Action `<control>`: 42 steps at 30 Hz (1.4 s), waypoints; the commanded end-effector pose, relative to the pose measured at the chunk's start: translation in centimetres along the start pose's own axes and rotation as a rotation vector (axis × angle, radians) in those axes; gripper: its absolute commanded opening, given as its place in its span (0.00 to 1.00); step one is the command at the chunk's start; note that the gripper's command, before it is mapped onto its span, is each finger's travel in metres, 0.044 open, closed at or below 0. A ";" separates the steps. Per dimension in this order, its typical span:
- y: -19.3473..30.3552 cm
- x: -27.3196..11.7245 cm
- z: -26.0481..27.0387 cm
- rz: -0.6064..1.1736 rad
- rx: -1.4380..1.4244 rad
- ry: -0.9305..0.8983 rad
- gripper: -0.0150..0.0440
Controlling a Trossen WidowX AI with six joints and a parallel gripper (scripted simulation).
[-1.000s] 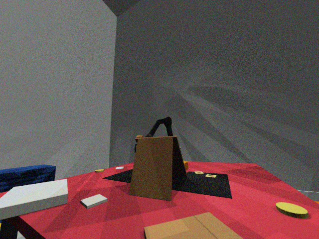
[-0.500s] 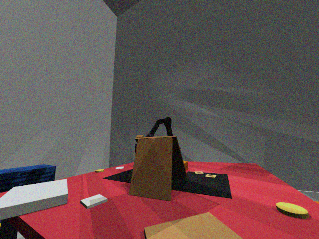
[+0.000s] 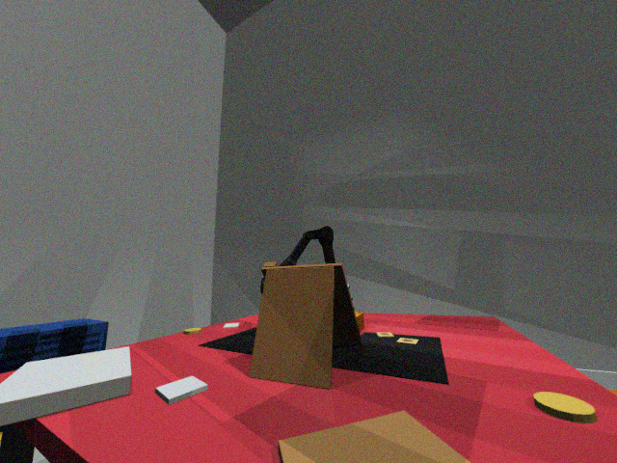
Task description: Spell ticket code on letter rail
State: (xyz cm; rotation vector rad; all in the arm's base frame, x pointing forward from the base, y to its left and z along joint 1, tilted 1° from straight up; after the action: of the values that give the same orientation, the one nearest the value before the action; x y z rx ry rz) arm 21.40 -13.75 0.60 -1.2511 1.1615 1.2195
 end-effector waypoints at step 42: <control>-4.6 -5.4 0.8 -0.133 0.037 0.133 0.25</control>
State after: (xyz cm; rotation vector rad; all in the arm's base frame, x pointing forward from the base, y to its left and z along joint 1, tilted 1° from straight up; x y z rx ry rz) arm 24.99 -12.95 5.43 -1.3578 1.1691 1.0652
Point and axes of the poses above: the point midway between the two fingers, 35 mm back from their tips, its own x axis out along the fingers, its own z axis across the jaws, y = z × x, the point moved 2 cm from there along -x, back along the fingers, and after that the axes turned 1 degree about -x, right-handed, at the moved point
